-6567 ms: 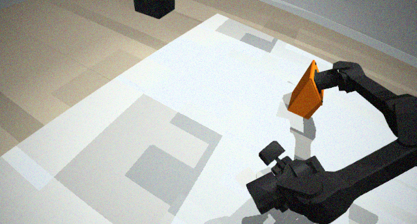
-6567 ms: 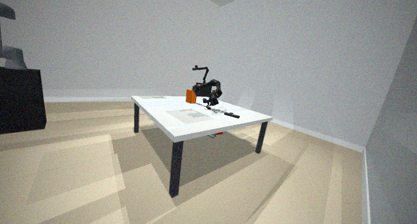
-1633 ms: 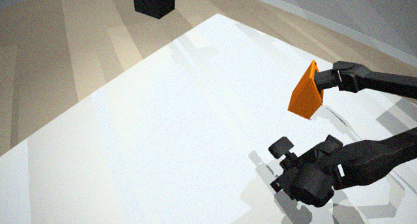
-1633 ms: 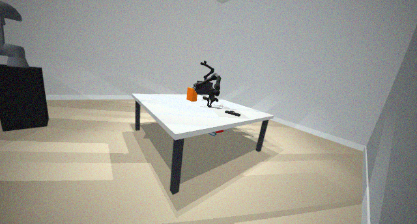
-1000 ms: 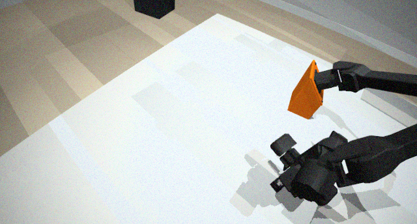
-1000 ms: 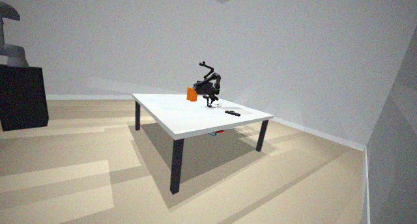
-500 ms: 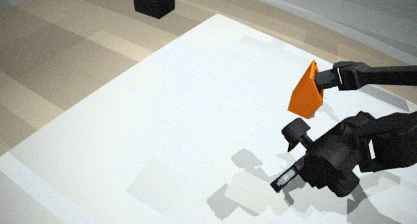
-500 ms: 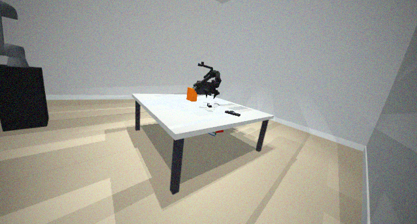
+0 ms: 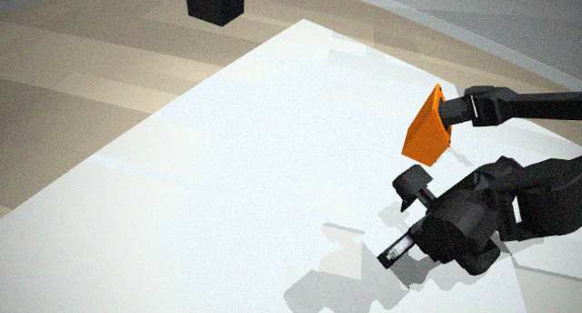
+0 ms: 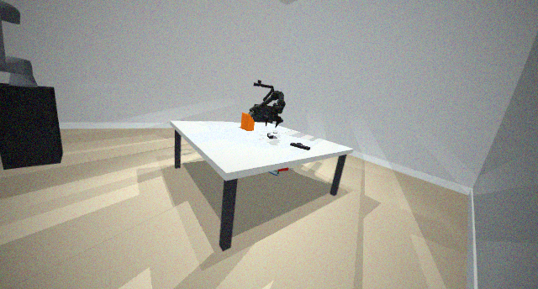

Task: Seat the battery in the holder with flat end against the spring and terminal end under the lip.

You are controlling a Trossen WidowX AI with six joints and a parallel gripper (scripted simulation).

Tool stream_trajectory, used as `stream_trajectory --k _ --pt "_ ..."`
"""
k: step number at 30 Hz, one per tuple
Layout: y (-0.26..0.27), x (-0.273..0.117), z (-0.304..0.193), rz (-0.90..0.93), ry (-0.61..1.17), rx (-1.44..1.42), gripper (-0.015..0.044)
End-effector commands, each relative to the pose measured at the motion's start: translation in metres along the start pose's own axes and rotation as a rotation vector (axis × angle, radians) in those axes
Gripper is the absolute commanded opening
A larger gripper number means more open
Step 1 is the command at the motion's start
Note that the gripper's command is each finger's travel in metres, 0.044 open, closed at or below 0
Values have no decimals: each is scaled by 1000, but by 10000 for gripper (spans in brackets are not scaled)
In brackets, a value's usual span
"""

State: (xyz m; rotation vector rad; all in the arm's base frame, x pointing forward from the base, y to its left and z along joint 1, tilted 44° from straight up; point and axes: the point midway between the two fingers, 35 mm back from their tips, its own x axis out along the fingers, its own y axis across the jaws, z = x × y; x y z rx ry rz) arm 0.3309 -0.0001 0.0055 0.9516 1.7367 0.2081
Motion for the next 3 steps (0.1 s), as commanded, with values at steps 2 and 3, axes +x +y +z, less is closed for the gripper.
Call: stream_trajectory --k 2,3 --pt "0 0 0 -4 2 -4 440" --pt "0 0 0 -4 2 -4 440"
